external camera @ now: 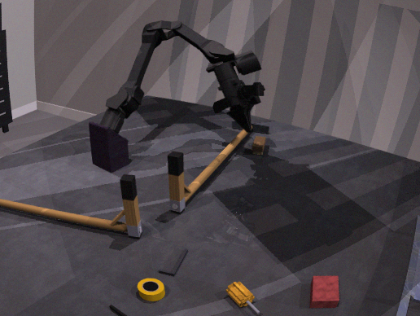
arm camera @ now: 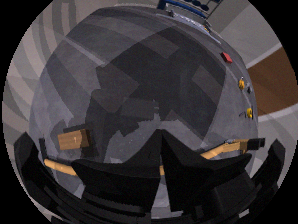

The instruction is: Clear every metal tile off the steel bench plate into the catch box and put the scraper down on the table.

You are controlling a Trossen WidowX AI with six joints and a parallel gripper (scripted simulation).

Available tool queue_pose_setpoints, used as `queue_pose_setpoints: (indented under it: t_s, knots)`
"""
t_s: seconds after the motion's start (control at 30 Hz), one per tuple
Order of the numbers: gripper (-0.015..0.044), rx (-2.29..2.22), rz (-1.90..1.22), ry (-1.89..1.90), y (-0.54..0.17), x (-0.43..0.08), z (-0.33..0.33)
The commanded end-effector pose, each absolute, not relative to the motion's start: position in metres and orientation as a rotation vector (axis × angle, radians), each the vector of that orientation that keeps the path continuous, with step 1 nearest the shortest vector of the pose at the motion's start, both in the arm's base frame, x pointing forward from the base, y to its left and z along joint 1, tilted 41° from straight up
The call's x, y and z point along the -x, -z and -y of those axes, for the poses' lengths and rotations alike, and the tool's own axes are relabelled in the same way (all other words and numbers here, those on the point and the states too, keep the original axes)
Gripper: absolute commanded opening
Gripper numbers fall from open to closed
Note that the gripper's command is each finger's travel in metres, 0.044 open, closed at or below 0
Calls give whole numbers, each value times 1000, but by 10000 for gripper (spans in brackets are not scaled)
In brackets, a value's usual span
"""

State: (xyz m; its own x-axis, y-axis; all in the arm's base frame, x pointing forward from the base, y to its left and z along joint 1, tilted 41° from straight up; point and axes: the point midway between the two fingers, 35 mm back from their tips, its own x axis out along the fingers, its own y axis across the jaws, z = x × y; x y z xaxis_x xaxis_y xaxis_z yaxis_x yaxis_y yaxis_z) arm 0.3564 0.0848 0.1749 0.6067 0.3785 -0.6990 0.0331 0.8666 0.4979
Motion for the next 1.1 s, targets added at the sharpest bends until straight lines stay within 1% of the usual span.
queue_pose_setpoints:
  t_s: [0.0,0.53,1.07]
  knots:
    - [0,-494,-942,-182,-166,-364,-68]
    - [0,-509,-1073,-89,-130,-383,-2]
    - [0,-574,-1192,-29,-94,-384,68]
